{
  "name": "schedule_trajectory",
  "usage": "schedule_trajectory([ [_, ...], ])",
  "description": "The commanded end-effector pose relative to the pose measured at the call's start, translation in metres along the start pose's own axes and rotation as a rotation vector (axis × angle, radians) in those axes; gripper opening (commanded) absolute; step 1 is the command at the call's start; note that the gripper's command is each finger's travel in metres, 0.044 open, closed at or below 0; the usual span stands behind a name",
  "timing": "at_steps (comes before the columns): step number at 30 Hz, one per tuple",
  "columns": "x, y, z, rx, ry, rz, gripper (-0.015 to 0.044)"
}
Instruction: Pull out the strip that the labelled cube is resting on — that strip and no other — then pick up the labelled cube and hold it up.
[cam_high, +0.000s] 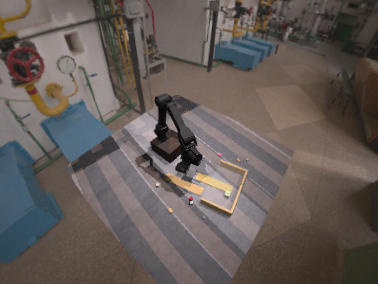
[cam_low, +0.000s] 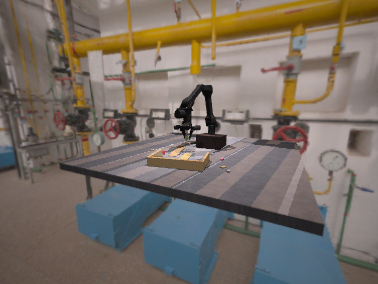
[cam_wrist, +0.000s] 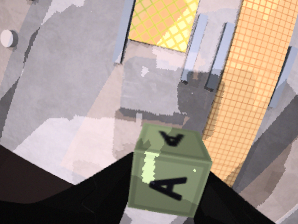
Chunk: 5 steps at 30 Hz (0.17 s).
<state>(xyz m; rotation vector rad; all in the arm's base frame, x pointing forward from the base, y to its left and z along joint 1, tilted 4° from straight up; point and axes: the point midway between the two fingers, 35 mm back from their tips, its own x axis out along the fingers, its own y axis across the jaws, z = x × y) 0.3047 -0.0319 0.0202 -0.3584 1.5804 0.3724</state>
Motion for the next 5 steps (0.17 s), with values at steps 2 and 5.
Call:
schedule_trajectory([
  [2, -0.0003, 0.0006, -0.0001, 0.005, 0.000, 0.003, 0.0000],
  [5, -0.0003, 0.0006, -0.0001, 0.005, 0.000, 0.003, 0.0000],
])
